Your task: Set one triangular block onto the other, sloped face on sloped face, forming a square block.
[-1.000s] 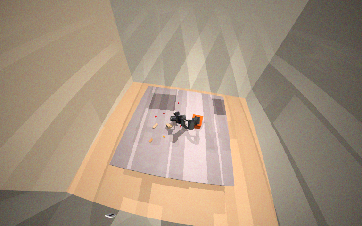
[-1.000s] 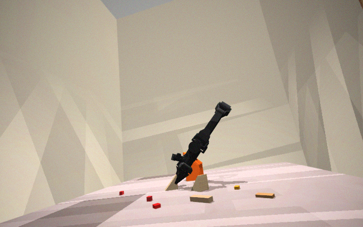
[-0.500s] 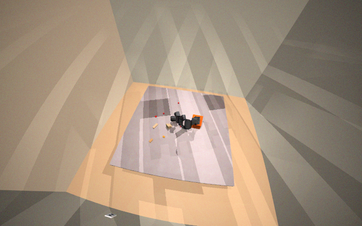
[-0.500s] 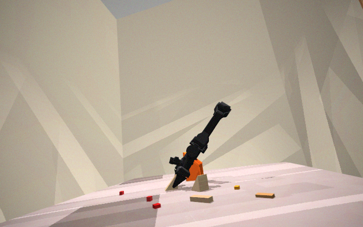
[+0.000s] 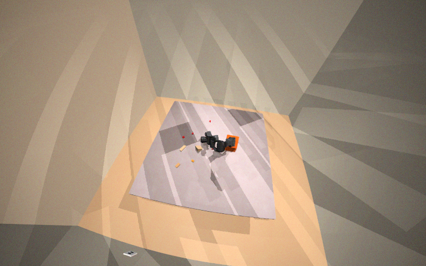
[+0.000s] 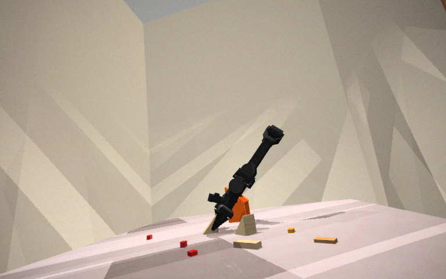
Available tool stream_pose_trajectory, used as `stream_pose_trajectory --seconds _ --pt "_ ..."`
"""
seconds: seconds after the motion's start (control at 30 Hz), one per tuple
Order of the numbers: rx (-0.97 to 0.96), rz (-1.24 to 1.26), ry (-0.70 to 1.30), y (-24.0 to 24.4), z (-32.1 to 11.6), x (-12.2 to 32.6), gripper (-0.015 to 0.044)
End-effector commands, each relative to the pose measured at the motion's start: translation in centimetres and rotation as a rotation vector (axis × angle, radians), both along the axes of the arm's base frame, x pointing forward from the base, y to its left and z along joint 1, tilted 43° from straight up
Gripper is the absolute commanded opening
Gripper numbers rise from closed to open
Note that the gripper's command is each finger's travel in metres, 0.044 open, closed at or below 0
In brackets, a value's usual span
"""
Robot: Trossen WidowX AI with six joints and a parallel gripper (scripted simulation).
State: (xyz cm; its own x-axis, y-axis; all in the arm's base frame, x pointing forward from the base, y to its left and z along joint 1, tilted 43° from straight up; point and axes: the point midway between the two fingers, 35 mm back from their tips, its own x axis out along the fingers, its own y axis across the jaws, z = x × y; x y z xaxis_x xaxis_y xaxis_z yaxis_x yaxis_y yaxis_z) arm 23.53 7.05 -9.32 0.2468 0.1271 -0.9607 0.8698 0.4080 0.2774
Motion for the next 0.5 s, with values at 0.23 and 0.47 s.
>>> stream_pose_trajectory --seconds 0.23,0.47 --pt "0.039 0.01 0.021 -0.5 0.2 0.1 0.0" --pt "0.202 0.062 0.099 -1.8 0.3 0.7 0.0"
